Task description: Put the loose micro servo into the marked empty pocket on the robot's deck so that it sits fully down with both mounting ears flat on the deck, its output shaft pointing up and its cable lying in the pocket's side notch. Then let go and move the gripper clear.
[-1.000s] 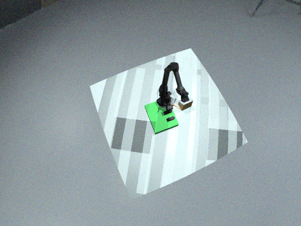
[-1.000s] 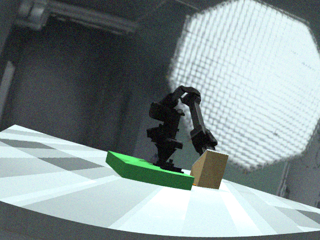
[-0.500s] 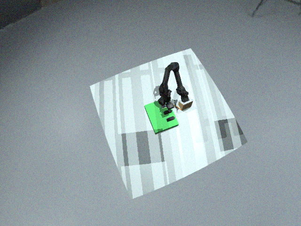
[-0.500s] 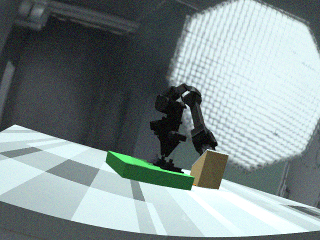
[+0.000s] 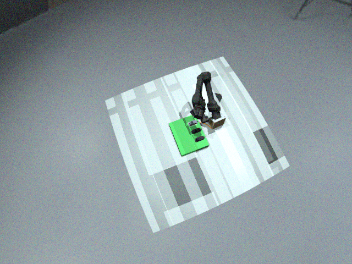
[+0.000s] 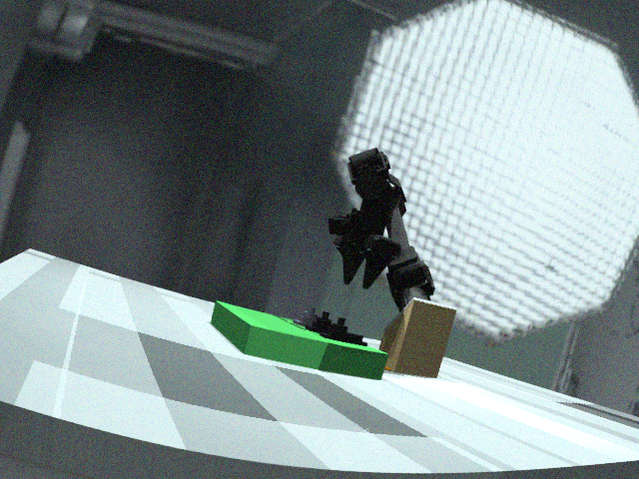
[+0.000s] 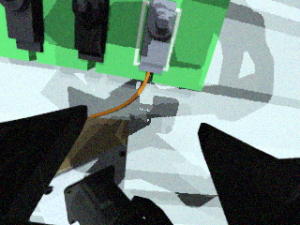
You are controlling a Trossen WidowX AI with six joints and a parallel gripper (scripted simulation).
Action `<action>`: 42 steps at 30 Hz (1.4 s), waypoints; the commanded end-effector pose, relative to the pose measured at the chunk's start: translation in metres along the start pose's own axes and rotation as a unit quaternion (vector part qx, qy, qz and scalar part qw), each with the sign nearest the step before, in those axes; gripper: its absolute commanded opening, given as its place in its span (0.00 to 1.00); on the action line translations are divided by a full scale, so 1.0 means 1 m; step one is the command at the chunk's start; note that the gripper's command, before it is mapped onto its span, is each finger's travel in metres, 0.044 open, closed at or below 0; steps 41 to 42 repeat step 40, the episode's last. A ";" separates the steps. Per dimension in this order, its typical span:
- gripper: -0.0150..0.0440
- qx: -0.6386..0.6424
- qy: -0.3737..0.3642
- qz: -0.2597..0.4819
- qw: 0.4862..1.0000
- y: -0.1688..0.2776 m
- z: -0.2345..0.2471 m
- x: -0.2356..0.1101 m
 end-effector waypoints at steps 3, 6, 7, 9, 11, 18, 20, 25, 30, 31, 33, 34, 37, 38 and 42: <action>1.00 0.006 -0.005 -0.005 1.000 0.006 -0.001 -0.014; 1.00 -0.003 -0.018 -0.020 1.000 0.005 -0.002 -0.033; 1.00 -0.007 -0.022 -0.025 0.999 0.004 -0.002 -0.039; 1.00 -0.010 -0.026 -0.030 0.999 0.004 -0.002 -0.045; 1.00 -0.010 -0.026 -0.030 0.999 0.004 -0.002 -0.045; 1.00 -0.010 -0.026 -0.030 0.999 0.004 -0.002 -0.045; 1.00 -0.010 -0.026 -0.030 0.999 0.004 -0.002 -0.045; 1.00 -0.010 -0.026 -0.030 0.999 0.004 -0.002 -0.045; 1.00 -0.010 -0.026 -0.030 0.999 0.004 -0.002 -0.045; 1.00 -0.010 -0.026 -0.030 0.999 0.004 -0.002 -0.045; 1.00 -0.010 -0.026 -0.030 0.999 0.004 -0.002 -0.045; 1.00 -0.010 -0.026 -0.030 0.999 0.004 -0.002 -0.045; 1.00 -0.010 -0.026 -0.030 0.999 0.004 -0.002 -0.045; 1.00 -0.010 -0.026 -0.030 0.999 0.004 -0.002 -0.045; 1.00 -0.010 -0.026 -0.030 0.999 0.004 -0.002 -0.045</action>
Point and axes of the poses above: the point midway between the two fingers, 35 mm back from their tips, its own x axis out along the fingers, its own z axis across the jaws, y = z × x, the point moved 8 cm from there along -x, back along the fingers, and after that the axes turned 15 degrees about -x, right-handed, at the moved point
